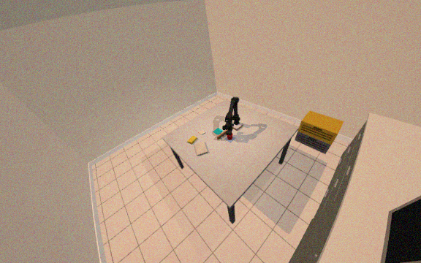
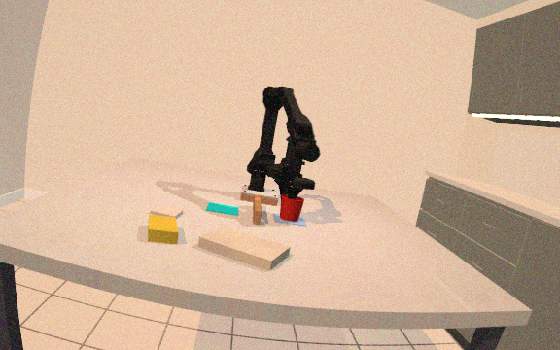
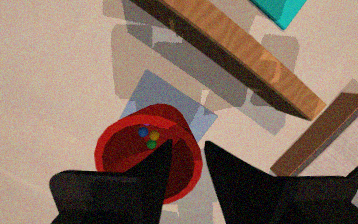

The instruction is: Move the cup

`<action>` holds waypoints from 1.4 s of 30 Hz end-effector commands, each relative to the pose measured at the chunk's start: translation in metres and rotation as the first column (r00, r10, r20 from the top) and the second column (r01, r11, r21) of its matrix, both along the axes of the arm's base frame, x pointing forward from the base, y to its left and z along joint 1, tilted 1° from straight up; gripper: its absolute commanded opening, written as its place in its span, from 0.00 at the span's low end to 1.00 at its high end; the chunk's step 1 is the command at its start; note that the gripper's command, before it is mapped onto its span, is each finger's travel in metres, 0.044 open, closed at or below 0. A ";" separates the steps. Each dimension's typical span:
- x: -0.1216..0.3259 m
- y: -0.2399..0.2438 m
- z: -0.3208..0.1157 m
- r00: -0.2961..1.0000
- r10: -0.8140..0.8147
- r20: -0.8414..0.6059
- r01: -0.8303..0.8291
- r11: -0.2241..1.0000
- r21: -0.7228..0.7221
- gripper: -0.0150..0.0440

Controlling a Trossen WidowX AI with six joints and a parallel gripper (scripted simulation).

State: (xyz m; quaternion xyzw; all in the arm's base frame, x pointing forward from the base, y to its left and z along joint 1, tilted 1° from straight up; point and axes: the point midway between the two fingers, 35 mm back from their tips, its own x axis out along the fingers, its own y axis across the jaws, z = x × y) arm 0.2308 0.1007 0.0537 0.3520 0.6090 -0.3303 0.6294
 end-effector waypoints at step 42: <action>0.001 0.000 0.049 1.000 -0.004 -0.008 0.004 1.000 0.000 0.25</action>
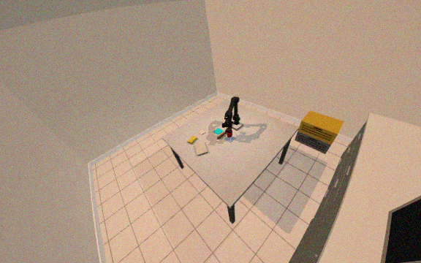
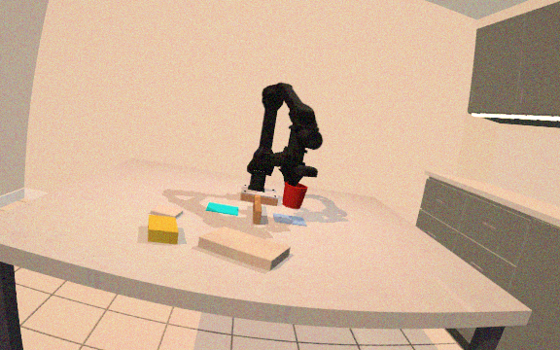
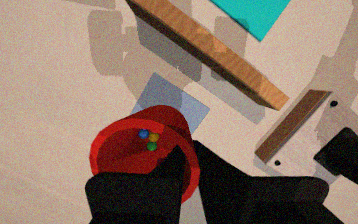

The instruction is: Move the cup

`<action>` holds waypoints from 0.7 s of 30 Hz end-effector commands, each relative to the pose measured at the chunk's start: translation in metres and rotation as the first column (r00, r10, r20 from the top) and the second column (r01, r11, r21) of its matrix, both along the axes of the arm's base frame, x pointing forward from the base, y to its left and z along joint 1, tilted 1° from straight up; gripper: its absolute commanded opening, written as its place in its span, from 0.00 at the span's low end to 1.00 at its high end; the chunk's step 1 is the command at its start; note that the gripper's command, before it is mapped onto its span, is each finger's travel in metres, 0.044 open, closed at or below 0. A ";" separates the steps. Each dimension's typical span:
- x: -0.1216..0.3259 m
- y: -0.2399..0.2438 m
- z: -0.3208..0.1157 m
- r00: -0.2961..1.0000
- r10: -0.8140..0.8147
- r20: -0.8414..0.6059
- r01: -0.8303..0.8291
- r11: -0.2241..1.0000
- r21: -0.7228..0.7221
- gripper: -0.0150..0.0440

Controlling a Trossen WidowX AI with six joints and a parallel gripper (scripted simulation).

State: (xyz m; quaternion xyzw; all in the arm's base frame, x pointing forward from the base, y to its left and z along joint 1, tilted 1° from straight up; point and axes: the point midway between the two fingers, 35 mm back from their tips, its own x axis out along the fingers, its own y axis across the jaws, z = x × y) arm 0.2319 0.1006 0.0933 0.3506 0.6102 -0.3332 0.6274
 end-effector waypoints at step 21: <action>0.001 -0.001 0.021 1.000 -0.004 0.002 0.004 1.000 0.001 0.25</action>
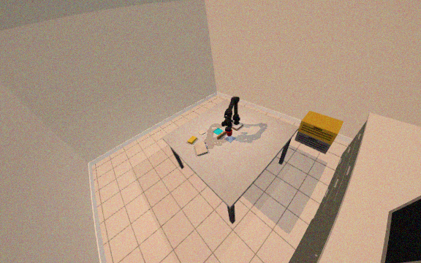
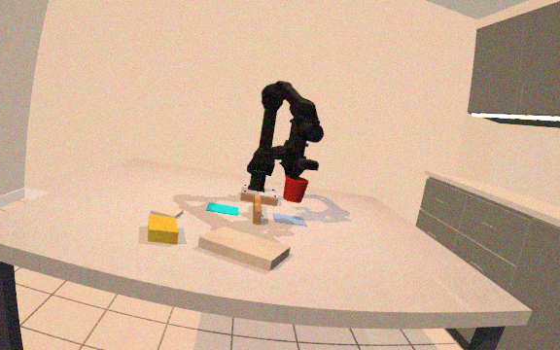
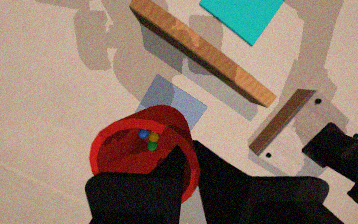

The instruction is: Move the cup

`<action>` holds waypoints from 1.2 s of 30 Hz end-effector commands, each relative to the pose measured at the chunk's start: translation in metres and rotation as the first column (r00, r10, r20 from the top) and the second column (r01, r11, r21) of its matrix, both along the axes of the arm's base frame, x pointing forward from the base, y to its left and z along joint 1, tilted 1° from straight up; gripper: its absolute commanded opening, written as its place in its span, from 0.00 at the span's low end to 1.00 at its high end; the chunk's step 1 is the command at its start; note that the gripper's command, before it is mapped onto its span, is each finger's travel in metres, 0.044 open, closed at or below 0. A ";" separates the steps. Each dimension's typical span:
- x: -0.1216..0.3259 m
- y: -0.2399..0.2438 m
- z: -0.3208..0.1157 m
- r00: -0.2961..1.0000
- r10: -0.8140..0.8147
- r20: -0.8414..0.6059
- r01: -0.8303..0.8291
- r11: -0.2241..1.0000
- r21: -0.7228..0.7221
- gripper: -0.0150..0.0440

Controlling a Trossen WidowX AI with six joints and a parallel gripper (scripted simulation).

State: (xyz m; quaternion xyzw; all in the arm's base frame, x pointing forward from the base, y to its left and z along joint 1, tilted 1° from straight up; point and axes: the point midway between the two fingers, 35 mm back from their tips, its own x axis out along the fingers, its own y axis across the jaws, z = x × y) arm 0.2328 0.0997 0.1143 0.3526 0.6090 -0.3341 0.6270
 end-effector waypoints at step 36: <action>0.003 -0.053 0.001 1.000 0.002 -0.002 -0.002 1.000 -0.003 0.25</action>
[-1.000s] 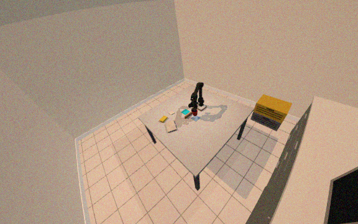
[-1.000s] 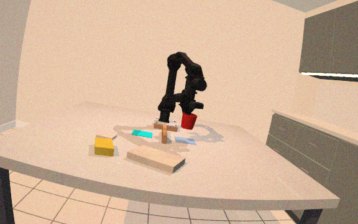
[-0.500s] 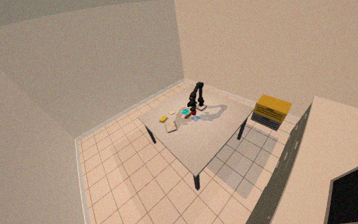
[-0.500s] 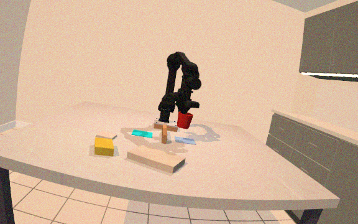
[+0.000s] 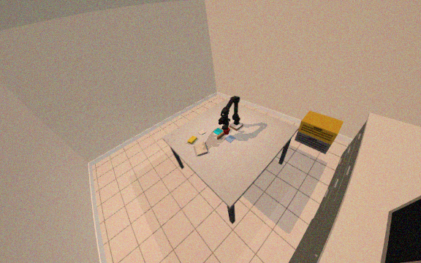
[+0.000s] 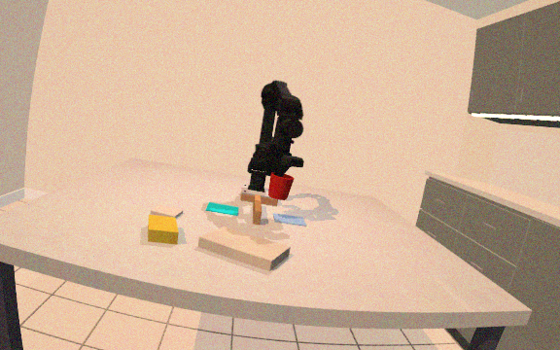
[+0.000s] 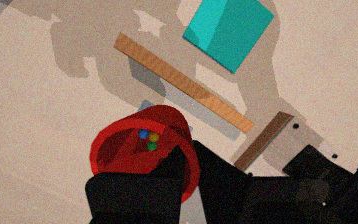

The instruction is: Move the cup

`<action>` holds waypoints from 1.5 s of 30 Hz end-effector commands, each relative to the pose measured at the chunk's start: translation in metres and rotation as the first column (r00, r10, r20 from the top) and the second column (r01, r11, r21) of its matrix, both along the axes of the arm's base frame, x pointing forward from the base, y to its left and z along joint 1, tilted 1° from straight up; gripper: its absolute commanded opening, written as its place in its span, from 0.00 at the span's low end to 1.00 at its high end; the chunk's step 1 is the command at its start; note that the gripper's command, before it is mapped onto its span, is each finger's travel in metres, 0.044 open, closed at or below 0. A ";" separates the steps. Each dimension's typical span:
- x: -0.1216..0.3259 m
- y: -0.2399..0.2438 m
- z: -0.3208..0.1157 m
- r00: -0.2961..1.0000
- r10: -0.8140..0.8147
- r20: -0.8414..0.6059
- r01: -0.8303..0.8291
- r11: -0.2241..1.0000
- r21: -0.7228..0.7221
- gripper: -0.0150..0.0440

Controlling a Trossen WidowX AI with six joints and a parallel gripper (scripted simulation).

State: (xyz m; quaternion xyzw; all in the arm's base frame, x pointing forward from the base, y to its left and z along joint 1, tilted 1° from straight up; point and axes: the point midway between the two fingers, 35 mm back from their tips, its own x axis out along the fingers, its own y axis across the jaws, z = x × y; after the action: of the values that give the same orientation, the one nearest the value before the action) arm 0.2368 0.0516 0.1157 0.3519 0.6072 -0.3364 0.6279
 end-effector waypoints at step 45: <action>0.001 -0.084 0.001 1.000 0.005 -0.004 -0.005 1.000 -0.004 0.25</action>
State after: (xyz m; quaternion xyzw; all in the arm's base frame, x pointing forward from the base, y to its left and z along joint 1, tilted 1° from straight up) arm 0.2379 -0.0279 0.1171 0.3490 0.6066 -0.3391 0.6287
